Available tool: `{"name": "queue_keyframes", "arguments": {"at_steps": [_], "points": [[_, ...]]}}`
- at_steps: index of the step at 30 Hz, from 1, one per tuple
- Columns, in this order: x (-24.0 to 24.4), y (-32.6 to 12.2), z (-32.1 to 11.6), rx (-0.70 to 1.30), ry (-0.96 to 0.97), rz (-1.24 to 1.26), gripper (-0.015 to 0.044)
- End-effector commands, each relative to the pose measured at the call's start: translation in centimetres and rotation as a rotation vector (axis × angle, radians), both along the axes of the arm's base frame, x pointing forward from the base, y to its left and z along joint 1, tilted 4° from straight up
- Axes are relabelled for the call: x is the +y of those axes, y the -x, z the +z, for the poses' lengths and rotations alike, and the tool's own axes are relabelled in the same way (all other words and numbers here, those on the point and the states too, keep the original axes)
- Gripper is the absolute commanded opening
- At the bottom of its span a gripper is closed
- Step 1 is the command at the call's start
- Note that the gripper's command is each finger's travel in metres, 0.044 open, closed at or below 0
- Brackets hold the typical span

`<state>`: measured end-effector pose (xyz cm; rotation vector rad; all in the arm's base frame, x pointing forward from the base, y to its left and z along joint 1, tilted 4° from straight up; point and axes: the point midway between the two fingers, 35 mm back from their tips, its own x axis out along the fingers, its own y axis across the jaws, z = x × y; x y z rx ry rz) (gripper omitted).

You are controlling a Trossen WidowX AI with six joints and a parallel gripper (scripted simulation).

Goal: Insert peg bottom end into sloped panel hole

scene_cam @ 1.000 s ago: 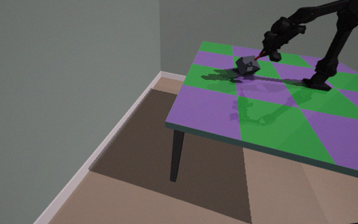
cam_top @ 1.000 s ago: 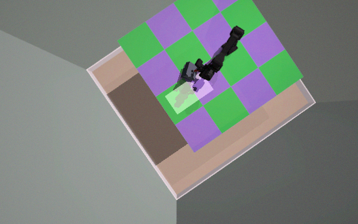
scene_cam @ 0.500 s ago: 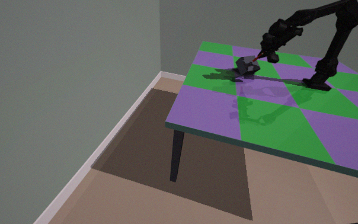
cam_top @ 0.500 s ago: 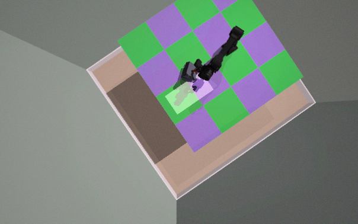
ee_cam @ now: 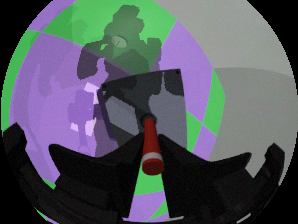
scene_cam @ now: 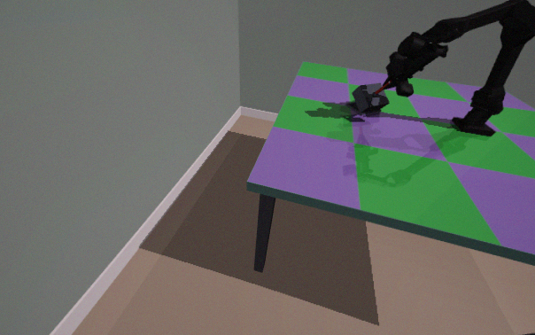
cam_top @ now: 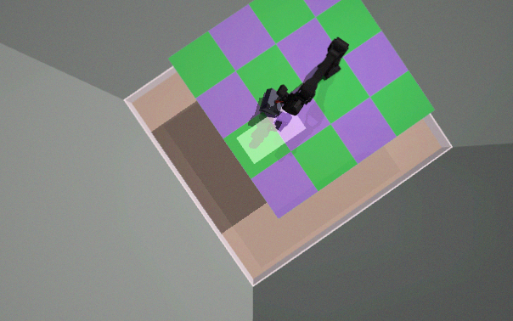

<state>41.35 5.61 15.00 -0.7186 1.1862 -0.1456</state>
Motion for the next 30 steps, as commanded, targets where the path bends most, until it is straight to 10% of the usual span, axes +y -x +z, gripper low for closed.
{"name": "queue_keyframes", "arguments": {"at_steps": [1,30], "points": [[0.11,-0.01,0.1,-0.002,-0.001,0.001,0.0],[-0.2,0.01,-0.54,-0.002,-0.001,0.001,0.0]]}}
